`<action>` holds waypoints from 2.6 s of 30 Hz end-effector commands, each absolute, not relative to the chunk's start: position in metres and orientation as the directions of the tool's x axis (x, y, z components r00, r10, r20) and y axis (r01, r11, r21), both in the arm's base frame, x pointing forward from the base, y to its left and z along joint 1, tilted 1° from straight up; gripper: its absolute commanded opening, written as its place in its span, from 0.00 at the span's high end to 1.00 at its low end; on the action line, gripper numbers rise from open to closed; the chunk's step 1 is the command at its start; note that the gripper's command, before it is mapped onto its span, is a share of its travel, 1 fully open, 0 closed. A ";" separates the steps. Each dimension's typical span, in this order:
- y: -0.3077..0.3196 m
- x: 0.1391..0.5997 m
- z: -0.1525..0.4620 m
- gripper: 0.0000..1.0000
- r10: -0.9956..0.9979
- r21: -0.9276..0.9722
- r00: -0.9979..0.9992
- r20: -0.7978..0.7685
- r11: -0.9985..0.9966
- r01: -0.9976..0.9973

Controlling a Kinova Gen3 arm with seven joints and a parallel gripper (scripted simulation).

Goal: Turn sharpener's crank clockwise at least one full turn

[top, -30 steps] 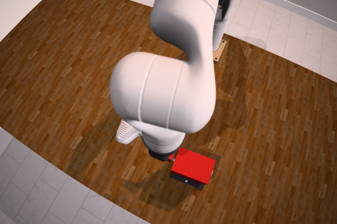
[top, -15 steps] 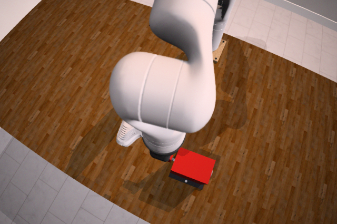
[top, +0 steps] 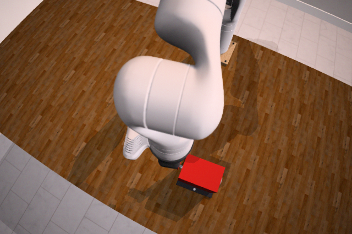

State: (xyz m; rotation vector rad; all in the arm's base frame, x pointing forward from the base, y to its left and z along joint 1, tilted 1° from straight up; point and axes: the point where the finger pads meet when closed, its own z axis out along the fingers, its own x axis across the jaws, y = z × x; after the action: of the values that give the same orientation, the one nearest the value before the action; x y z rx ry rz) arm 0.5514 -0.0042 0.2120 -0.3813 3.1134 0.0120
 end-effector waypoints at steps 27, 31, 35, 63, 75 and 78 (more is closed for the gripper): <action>-0.006 0.560 0.206 1.00 -0.791 0.017 -0.612 0.016 0.612 -0.791; -0.005 0.562 0.204 1.00 -0.870 0.021 -0.493 0.016 0.493 -0.870; -0.004 0.563 0.204 1.00 -0.933 0.026 -0.359 0.014 0.359 -0.933; 0.004 0.562 0.204 1.00 -0.848 0.024 0.531 -0.012 -0.531 -0.847; 0.004 0.557 0.207 1.00 -0.568 0.010 0.823 -0.014 -0.823 -0.568; 0.003 0.557 0.207 1.00 -0.549 0.009 0.836 -0.013 -0.836 -0.549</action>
State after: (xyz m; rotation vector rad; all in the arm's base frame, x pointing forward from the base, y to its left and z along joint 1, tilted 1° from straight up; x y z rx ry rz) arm 0.5581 0.0088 0.2069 -3.0000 0.9297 0.0169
